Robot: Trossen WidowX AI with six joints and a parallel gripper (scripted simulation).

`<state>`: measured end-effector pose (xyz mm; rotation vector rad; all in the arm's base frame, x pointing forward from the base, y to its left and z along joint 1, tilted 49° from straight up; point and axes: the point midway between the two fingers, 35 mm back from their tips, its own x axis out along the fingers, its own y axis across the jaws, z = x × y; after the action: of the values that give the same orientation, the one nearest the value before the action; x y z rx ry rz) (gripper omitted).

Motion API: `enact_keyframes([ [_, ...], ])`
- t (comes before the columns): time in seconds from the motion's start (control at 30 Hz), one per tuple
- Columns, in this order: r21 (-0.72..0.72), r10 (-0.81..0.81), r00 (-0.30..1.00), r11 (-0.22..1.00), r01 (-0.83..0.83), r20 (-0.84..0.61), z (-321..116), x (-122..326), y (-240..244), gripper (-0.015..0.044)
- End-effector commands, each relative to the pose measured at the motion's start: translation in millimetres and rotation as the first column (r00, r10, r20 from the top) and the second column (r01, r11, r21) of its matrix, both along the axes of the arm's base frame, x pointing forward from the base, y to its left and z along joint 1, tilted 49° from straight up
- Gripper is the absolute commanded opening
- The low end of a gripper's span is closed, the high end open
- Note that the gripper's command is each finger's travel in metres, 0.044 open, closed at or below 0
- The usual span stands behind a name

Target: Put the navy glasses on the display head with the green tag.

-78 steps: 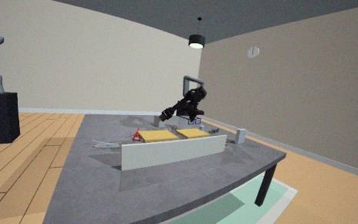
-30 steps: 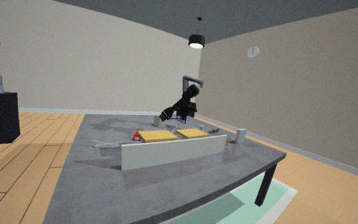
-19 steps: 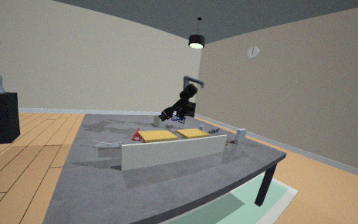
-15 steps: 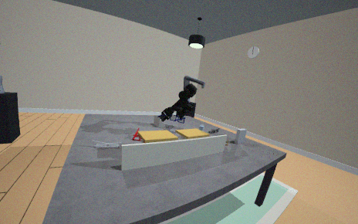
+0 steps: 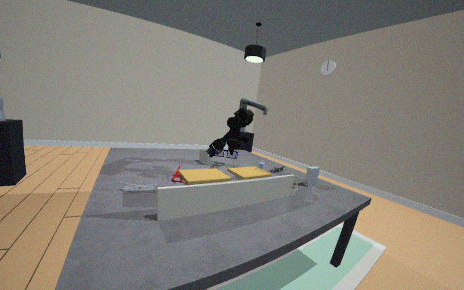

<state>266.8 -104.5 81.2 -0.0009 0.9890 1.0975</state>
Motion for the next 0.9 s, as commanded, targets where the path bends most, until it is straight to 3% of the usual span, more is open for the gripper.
enact_keyframes([
  [0.0,-0.018,0.095,0.99,0.995,-0.093,0.101,-5,-4,-4,0.0],
  [0.5,-0.137,0.397,0.819,0.917,-0.375,0.414,-15,-16,-11,0.0],
  [0.87,-0.154,0.423,0.791,0.904,-0.398,0.441,-23,-15,-1,0.0],
])
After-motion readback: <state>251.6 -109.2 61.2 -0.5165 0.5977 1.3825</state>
